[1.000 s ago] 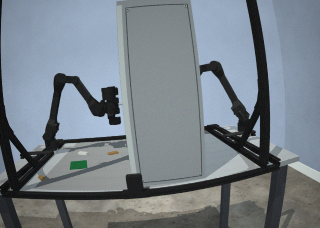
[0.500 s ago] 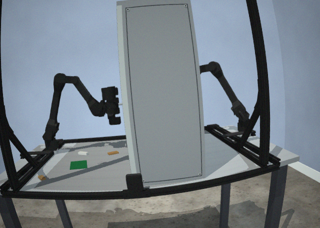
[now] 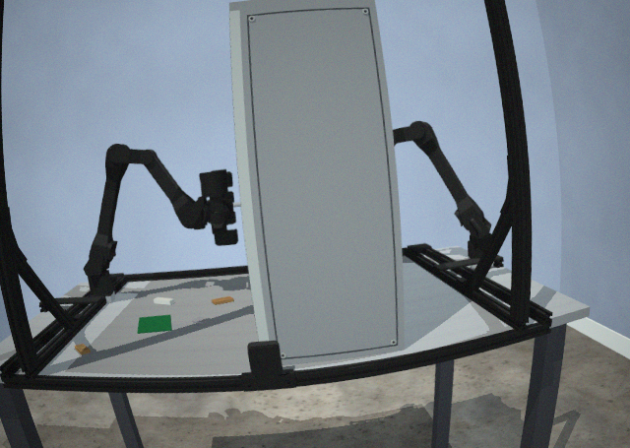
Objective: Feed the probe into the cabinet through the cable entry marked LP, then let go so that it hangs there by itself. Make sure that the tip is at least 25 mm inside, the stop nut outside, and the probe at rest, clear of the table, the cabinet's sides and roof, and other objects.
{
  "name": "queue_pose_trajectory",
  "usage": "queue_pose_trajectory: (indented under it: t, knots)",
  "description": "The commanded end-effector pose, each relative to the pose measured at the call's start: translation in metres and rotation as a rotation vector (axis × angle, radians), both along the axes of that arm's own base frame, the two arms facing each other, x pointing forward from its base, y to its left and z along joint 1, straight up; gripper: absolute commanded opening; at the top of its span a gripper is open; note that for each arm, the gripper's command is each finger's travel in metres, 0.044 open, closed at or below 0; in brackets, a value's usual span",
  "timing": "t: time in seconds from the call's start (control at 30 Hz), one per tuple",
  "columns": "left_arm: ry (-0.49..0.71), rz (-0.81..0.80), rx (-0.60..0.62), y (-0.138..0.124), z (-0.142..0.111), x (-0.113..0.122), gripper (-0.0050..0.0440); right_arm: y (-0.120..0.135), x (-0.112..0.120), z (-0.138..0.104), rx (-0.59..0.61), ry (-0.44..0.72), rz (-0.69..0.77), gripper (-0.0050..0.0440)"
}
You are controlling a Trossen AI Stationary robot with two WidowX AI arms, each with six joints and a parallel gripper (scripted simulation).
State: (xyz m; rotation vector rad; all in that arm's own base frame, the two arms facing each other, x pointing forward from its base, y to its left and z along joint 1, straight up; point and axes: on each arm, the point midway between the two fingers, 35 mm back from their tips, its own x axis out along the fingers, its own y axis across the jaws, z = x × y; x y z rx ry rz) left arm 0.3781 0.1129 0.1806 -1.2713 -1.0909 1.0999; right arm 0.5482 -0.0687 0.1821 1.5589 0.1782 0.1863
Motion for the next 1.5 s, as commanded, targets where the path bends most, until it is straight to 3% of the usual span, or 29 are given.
queue_pose_trajectory:
  t: [0.0,0.27,0.33,0.57,0.63,0.93,1.27,1.47]
  knots:
    - [-0.008,0.003,-0.001,0.0,0.0,-0.001,0.0,0.0,0.001,-0.002,0.004,0.006,-0.004,0.0068]
    - [-0.008,0.003,-0.001,0.0,0.0,-0.001,0.0,0.0,0.001,-0.002,0.004,0.006,-0.004,0.0028]
    - [-0.008,0.003,-0.001,0.0,0.0,-0.001,0.0048,0.0,0.001,-0.002,0.004,0.006,-0.004,0.0]
    - [-0.008,0.003,-0.001,0.0,0.0,-0.001,0.0216,0.0,0.001,-0.002,0.004,0.006,-0.004,0.0]
    - [-0.008,0.003,-0.001,0.0,0.0,-0.001,0.0216,0.0,0.001,-0.002,0.004,0.006,-0.004,0.0]
    - [-0.008,0.003,-0.001,0.0,0.0,-0.001,0.0432,0.0,0.001,-0.002,0.004,0.006,-0.004,0.0]
    - [-0.008,0.001,-0.001,-0.001,0.0,-0.001,0.044,0.0,0.001,-0.002,0.004,0.006,-0.004,0.0]
    - [-0.008,-0.065,-0.001,-0.031,0.001,-0.005,0.044,0.0,0.001,-0.002,0.004,0.006,-0.004,0.0]
